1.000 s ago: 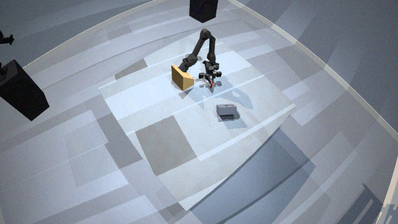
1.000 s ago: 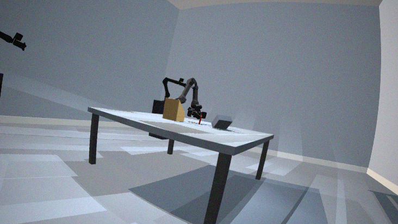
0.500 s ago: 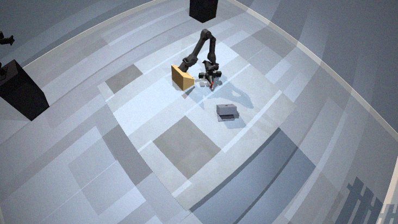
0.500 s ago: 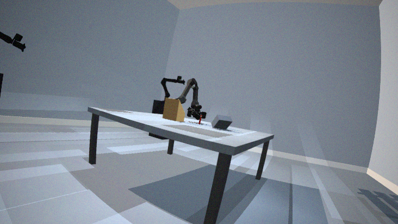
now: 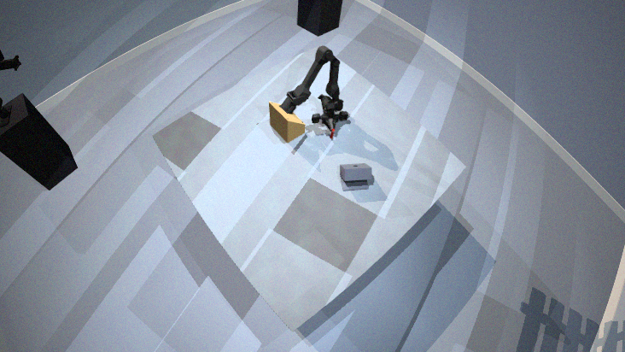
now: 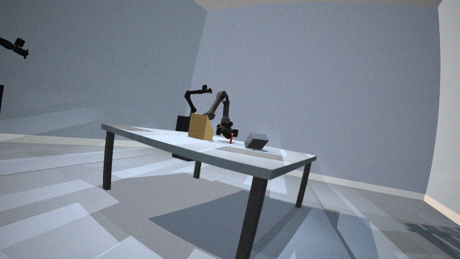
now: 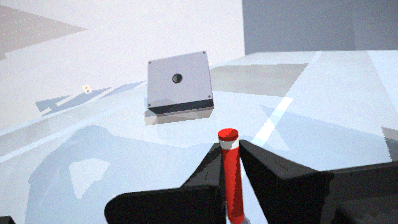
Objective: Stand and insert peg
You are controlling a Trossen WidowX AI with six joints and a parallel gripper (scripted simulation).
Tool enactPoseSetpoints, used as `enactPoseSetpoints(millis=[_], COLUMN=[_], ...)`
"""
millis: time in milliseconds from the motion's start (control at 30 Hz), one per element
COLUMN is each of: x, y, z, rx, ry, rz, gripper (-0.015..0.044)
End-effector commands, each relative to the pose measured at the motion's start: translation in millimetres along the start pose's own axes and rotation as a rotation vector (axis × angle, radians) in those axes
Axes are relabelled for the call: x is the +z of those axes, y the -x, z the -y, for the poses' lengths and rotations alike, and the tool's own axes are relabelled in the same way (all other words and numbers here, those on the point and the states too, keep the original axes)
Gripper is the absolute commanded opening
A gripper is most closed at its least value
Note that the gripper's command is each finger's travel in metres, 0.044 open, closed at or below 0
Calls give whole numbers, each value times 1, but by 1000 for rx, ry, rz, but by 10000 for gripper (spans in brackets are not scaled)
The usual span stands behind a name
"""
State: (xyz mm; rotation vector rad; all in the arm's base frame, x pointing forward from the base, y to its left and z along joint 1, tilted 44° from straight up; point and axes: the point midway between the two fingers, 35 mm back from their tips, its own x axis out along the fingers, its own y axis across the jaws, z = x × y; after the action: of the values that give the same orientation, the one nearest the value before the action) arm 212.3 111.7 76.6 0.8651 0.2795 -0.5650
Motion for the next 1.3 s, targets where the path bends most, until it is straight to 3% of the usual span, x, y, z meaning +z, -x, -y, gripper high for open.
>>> enactPoseSetpoints(millis=[0, 1067, 1200, 1267], x=[-2, -4, -2, -2], y=[1, 6, 6, 6], z=[0, -1, -1, -1], rx=[0, 2, 2, 2], ry=[0, -9, -9, -9], rz=[-1, 25, 26, 26], gripper=[50, 50, 130, 130])
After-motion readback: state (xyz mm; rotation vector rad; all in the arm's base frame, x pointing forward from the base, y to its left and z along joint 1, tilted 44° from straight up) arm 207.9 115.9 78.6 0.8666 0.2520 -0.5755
